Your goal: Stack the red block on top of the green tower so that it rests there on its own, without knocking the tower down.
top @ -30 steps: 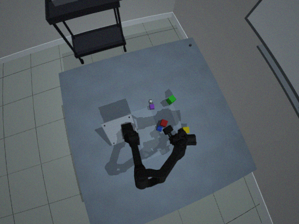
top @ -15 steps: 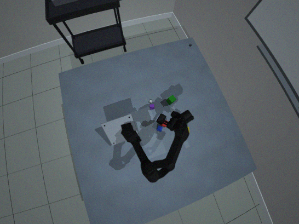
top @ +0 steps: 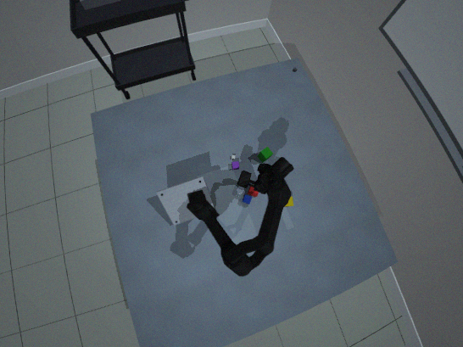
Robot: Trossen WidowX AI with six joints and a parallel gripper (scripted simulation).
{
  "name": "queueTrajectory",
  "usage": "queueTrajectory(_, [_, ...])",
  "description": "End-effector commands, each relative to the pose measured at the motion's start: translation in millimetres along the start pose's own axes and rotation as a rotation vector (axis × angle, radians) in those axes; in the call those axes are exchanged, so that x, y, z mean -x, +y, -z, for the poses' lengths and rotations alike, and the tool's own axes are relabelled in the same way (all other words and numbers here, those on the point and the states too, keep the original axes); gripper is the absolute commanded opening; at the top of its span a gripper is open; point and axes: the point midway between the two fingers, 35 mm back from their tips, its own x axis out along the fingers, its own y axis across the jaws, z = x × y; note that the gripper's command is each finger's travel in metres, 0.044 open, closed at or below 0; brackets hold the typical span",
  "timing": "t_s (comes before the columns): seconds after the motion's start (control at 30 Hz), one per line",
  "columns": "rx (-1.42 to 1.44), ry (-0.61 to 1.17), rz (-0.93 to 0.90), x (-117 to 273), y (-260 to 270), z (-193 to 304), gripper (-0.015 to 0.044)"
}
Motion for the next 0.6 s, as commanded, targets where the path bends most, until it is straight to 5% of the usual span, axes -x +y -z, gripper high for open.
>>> queueTrajectory(0.0, [0.012,0.011,-0.005,-21.3,2.3,1.7,0.0440])
queueTrajectory(0.57, [0.012,0.013,-0.003,-59.8,2.1,1.8,0.0440])
